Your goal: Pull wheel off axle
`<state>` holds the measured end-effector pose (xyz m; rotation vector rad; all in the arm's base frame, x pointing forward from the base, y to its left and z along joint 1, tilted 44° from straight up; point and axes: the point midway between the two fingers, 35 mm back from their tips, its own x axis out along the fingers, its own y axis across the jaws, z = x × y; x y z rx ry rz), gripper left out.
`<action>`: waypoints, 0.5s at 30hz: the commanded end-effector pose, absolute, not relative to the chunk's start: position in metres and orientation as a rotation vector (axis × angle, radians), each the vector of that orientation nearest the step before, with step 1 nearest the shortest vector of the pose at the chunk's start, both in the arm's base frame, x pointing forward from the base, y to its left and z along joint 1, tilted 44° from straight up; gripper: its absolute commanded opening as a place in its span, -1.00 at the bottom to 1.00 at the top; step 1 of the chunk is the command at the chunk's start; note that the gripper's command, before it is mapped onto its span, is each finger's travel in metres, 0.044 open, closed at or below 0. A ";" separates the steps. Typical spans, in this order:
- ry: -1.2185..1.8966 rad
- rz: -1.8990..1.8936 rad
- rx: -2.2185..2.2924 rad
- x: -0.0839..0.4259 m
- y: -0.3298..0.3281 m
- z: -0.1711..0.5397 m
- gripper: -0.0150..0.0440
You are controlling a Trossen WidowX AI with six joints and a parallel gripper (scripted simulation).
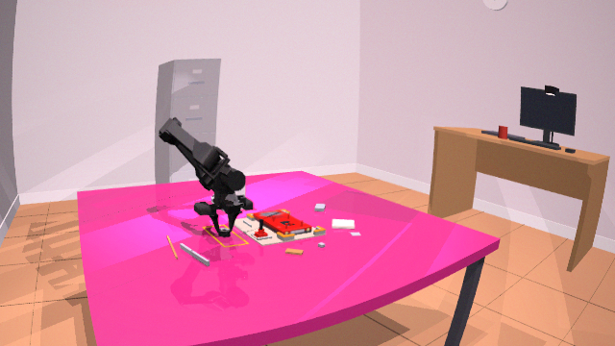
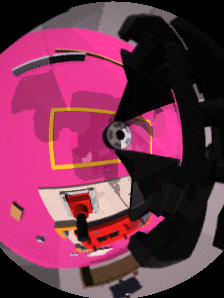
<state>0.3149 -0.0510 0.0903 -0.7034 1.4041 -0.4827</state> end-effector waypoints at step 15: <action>1.403 -0.481 -0.708 0.307 -0.010 0.133 0.53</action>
